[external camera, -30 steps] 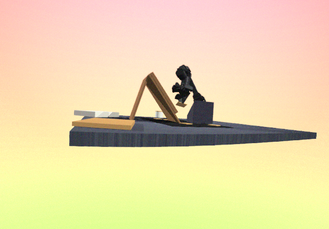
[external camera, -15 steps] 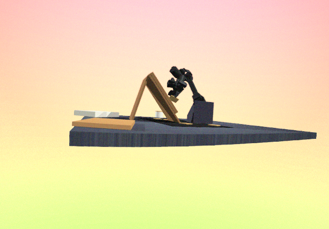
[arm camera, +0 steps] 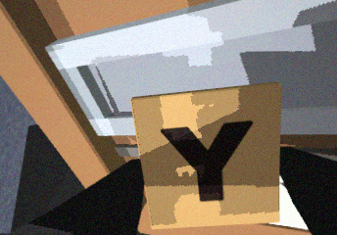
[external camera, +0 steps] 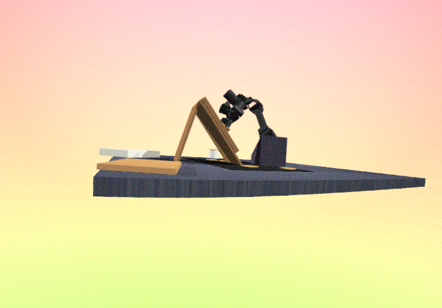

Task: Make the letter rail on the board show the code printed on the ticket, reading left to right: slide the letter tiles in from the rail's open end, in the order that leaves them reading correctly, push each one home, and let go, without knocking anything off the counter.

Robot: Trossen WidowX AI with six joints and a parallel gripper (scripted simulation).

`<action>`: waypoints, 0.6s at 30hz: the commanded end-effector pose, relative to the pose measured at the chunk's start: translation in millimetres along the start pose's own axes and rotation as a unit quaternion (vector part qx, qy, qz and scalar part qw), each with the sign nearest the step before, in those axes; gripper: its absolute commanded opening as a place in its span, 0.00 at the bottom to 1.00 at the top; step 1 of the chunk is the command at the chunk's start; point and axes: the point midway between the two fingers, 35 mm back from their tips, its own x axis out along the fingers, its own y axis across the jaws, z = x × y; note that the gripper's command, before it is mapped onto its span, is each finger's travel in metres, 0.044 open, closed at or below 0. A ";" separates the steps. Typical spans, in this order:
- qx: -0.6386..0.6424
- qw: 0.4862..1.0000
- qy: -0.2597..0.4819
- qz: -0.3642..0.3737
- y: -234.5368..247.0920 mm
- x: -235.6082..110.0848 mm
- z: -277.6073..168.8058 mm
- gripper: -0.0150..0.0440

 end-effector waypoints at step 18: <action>-0.028 0.989 -0.114 -0.089 -100.0 -43.8 25.0 0.25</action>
